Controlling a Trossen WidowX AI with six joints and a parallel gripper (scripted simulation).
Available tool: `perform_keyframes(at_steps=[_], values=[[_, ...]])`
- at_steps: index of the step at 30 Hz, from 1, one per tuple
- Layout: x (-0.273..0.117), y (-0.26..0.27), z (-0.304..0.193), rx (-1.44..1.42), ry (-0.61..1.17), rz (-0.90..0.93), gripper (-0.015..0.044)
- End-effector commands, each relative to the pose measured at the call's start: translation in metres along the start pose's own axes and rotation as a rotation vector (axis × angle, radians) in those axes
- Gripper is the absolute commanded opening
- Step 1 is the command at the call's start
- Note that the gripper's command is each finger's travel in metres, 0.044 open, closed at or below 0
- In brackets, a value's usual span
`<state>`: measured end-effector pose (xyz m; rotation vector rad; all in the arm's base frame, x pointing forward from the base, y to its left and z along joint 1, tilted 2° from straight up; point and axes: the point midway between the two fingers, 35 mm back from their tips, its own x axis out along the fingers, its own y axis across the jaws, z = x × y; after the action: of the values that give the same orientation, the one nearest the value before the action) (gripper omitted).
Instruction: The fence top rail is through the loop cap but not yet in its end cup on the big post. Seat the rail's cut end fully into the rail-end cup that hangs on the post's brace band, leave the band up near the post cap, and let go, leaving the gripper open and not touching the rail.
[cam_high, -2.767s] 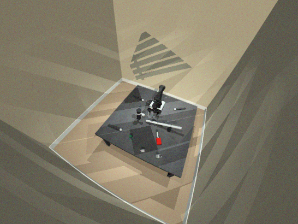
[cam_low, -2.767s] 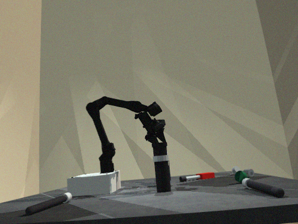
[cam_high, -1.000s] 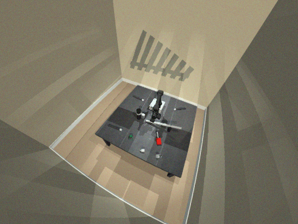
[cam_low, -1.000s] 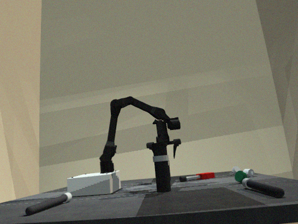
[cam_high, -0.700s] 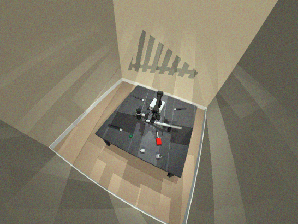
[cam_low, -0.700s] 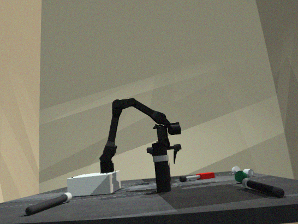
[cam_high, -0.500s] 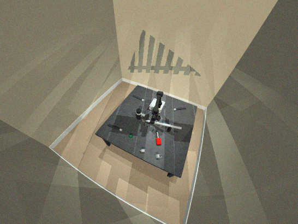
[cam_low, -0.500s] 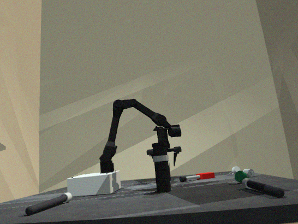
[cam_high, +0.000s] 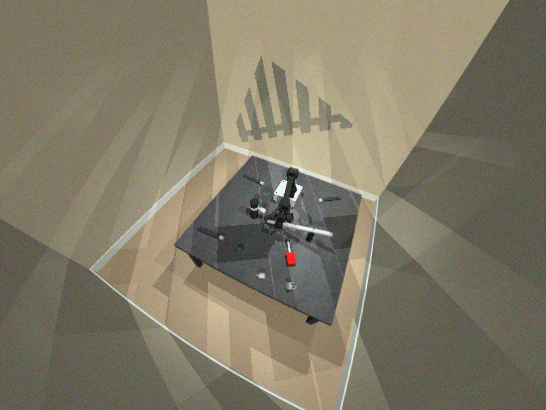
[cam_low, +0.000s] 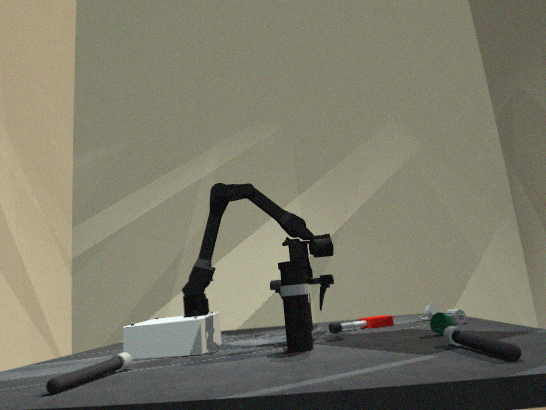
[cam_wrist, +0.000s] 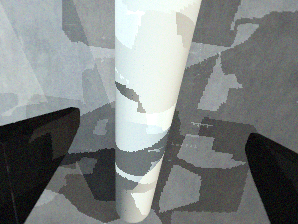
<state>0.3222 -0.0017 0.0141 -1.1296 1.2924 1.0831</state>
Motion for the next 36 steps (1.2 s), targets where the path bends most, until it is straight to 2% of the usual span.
perform_keyframes(at_steps=[1,25,33,36], values=[[0.009,0.002,0.000,-0.006,-0.003,0.009,0.0440],[0.044,0.005,0.000,-0.006,-0.003,0.009,0.0440],[0.044,0.004,0.000,-0.006,-0.003,0.009,0.0230],[0.044,0.004,0.000,-0.006,-0.003,0.009,0.0210]])
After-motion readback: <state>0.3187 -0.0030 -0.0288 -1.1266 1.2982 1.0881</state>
